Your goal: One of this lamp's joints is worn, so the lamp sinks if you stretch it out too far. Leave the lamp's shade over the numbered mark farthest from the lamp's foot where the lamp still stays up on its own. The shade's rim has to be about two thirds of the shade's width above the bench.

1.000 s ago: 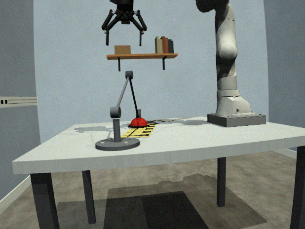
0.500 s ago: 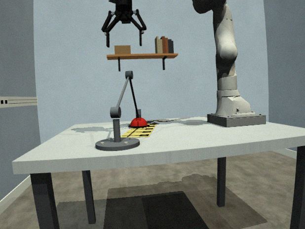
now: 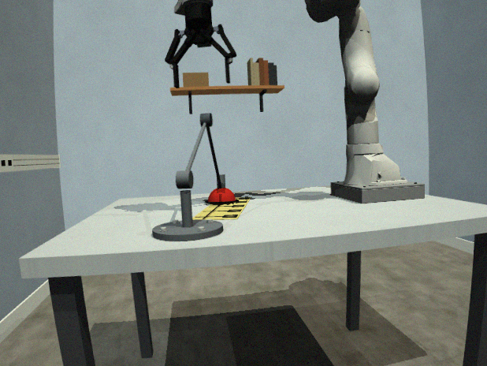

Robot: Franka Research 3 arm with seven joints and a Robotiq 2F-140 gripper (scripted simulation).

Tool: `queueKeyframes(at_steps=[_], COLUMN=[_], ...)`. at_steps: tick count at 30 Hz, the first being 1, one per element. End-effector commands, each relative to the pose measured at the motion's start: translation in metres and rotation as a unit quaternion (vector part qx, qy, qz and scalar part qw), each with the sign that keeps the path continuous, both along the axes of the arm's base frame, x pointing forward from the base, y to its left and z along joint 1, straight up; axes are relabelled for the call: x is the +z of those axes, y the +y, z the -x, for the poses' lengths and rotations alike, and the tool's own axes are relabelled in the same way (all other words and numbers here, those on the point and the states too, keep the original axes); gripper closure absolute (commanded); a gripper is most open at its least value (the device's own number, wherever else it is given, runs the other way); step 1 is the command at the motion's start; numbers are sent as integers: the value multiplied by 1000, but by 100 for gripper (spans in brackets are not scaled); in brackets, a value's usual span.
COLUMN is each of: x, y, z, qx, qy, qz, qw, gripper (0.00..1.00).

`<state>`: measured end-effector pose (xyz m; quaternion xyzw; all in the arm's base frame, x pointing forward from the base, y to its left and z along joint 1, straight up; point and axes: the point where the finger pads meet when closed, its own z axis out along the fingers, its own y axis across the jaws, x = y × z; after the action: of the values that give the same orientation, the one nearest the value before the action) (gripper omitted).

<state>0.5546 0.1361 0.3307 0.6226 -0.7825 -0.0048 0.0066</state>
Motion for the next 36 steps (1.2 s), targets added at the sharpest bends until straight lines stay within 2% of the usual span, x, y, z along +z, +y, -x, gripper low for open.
queueKeyframes(at_steps=[1, 36], x=[-10, -93], y=[1, 0], z=[-5, 1], qx=[-11, -7], qy=[-8, 3], qz=[-1, 0], qw=[1000, 1000], gripper=[0, 0])
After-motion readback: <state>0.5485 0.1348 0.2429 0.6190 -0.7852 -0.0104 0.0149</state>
